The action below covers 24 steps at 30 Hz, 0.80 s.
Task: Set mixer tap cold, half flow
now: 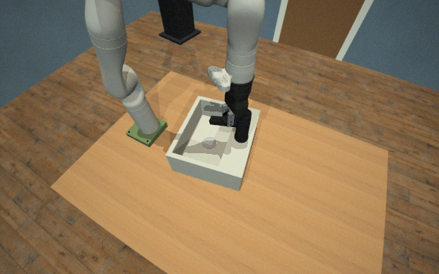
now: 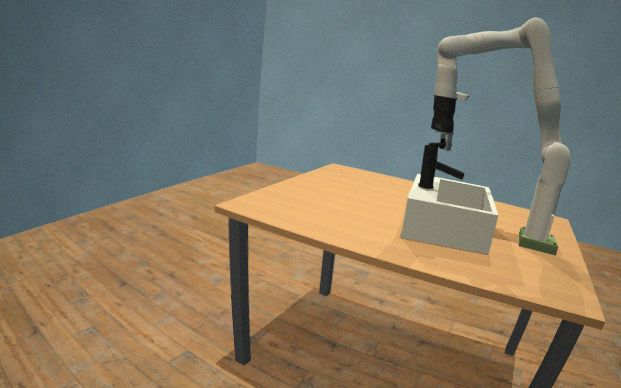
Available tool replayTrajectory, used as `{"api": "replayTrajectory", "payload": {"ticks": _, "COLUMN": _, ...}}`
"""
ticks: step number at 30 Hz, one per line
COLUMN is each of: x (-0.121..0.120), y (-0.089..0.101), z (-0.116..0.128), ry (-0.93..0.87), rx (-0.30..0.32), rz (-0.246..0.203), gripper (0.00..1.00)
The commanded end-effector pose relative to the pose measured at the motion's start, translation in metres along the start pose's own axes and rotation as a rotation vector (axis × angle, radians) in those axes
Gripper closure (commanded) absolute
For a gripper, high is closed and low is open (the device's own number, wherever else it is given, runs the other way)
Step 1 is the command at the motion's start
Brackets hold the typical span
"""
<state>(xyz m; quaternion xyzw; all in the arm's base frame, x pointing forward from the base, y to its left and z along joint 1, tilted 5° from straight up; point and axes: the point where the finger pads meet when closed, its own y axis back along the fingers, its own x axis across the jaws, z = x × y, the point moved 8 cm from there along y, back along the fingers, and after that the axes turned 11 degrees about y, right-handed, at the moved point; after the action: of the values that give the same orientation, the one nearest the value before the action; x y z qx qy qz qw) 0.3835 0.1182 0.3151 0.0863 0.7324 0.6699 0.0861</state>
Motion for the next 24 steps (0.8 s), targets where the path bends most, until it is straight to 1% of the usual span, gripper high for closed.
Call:
{"api": "replayTrajectory", "payload": {"ticks": 1, "x": -0.0002, "y": 0.0086, "z": 0.0026, "ry": 0.001, "rx": -0.005, "rz": -0.005, "gripper": 1.0}}
{"api": "replayTrajectory", "payload": {"ticks": 6, "x": -0.0005, "y": 0.0117, "z": 0.0039, "ry": 0.001, "rx": -0.005, "rz": -0.005, "gripper": 1.0}}
{"api": "replayTrajectory", "payload": {"ticks": 24, "x": -0.0005, "y": 0.0118, "z": 0.004, "ry": 0.001, "rx": -0.005, "rz": -0.005, "gripper": 1.0}}
